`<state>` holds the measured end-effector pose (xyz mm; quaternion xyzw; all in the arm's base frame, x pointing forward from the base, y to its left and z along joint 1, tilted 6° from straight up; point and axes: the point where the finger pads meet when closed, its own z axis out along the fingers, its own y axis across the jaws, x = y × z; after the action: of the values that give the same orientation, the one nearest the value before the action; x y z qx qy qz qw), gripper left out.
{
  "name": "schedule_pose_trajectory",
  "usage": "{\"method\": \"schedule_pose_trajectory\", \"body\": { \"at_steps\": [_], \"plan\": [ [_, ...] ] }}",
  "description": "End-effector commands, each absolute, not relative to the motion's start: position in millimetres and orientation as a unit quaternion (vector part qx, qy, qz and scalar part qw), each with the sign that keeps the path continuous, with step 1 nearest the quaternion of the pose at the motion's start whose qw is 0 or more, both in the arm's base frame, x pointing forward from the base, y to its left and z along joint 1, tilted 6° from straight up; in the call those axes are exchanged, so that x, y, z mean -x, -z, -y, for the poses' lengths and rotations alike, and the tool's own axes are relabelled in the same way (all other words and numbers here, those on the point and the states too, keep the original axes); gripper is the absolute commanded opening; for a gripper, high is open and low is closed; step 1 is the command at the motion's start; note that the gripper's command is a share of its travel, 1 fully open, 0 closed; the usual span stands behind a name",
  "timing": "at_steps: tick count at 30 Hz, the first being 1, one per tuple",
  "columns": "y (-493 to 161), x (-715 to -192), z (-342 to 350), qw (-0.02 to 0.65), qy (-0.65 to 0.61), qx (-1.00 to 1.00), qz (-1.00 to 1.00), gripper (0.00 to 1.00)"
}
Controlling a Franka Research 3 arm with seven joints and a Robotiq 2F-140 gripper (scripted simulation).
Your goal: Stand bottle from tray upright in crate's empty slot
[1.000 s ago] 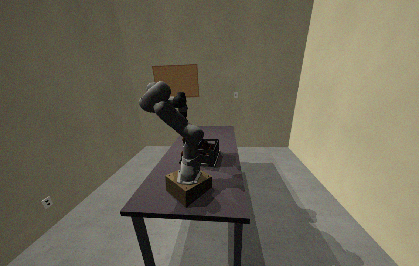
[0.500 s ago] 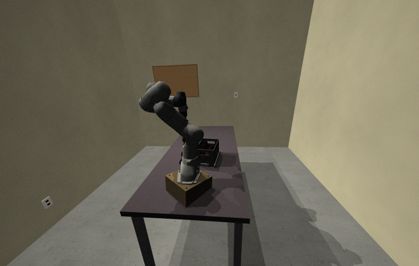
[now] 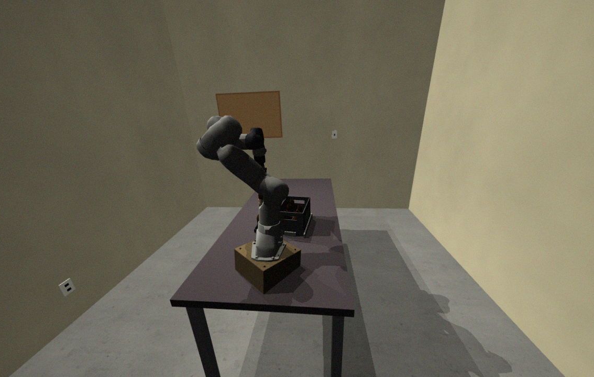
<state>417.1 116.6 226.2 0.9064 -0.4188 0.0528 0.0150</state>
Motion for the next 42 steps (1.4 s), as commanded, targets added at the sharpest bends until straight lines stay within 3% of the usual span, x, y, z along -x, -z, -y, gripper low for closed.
{"method": "schedule_pose_trajectory", "body": {
  "at_steps": [1,42],
  "plan": [
    [-232.2,-415.8,-117.4,0.016,-0.052,-0.906,0.42,0.0],
    [-249.9,-414.2,-118.5,0.016,-0.052,-0.906,0.42,0.0]
  ]
}}
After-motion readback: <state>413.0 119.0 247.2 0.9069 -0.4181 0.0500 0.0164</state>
